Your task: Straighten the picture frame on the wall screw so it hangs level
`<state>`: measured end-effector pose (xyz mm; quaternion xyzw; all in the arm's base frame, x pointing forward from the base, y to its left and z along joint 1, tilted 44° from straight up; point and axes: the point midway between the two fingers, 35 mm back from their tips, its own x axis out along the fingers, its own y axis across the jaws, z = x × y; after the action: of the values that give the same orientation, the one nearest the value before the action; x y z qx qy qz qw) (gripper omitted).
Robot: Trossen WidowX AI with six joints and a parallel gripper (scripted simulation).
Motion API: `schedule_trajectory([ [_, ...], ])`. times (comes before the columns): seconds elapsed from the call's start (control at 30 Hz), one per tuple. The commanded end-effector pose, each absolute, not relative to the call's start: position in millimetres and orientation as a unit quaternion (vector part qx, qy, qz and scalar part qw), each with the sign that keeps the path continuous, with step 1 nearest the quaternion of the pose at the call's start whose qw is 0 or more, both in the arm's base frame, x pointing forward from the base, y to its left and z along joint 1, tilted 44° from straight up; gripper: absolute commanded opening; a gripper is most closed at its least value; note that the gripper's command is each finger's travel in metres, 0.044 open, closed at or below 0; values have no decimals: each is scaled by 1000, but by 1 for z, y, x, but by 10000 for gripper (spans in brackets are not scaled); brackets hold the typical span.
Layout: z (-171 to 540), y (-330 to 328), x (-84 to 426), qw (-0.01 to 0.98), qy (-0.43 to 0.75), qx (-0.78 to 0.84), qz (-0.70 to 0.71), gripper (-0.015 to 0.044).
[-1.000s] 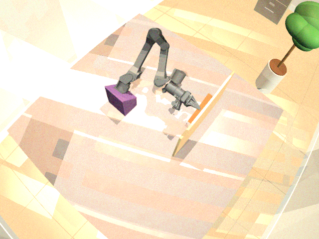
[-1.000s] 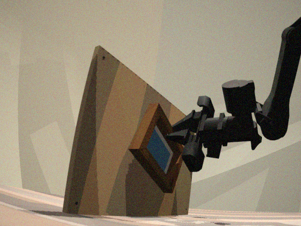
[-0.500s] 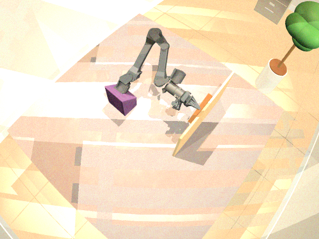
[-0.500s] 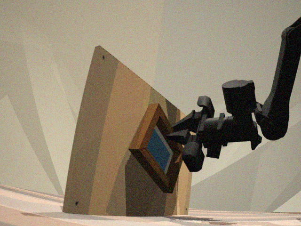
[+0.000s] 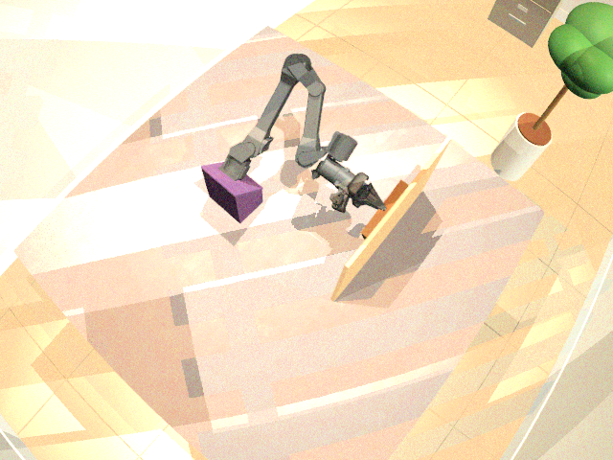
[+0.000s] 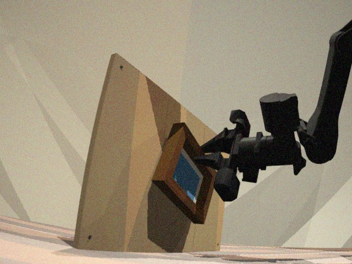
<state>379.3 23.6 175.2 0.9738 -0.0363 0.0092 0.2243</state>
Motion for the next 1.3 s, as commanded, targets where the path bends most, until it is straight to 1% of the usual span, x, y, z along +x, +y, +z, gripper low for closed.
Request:
schedule_trajectory([
  [0.0, 175, 24, 379, 236, -34, 971, 9, 0],
  [1.27, 177, 22, 379, 332, -35, 943, 5, 0],
])
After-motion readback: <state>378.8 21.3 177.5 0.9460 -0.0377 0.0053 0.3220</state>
